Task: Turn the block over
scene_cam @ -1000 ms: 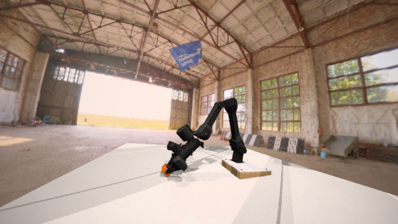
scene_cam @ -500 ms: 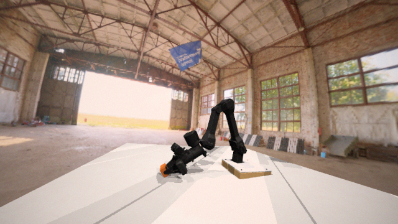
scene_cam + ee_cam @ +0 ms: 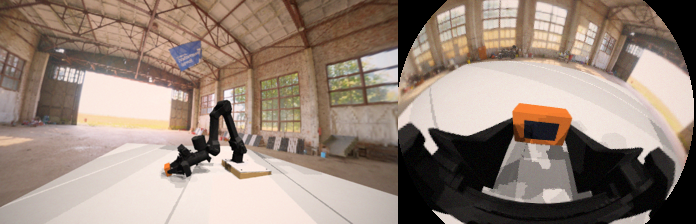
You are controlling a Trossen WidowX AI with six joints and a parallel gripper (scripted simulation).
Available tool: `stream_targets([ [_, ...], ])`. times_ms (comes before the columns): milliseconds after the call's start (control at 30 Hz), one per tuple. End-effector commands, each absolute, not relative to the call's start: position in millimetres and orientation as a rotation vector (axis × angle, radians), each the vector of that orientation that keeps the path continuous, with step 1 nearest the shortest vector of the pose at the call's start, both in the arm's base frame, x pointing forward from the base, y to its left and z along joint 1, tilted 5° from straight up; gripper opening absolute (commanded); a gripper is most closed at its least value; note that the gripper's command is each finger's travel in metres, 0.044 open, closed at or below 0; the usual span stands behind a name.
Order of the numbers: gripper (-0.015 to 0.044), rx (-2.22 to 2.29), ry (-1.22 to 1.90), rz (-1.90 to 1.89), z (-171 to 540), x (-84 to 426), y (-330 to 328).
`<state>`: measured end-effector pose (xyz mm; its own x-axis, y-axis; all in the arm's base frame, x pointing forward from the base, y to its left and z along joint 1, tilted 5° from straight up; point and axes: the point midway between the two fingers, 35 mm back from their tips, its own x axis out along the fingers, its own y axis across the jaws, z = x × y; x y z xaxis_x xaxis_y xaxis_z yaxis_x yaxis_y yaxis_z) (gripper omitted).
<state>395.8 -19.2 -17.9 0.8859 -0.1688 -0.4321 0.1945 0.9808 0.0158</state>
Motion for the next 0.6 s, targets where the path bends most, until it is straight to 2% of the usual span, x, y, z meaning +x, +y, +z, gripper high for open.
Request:
stream_targets([
  [0, 0.0, 0.054, 0.417, -0.194, -13.6, 395.4, -19.9],
  [433, 0.0, 0.054, 0.417, -0.194, -13.6, 395.4, -19.9],
  [567, 0.0105, 0.054, 0.417, -0.194, -13.6, 395.4, -19.9],
])
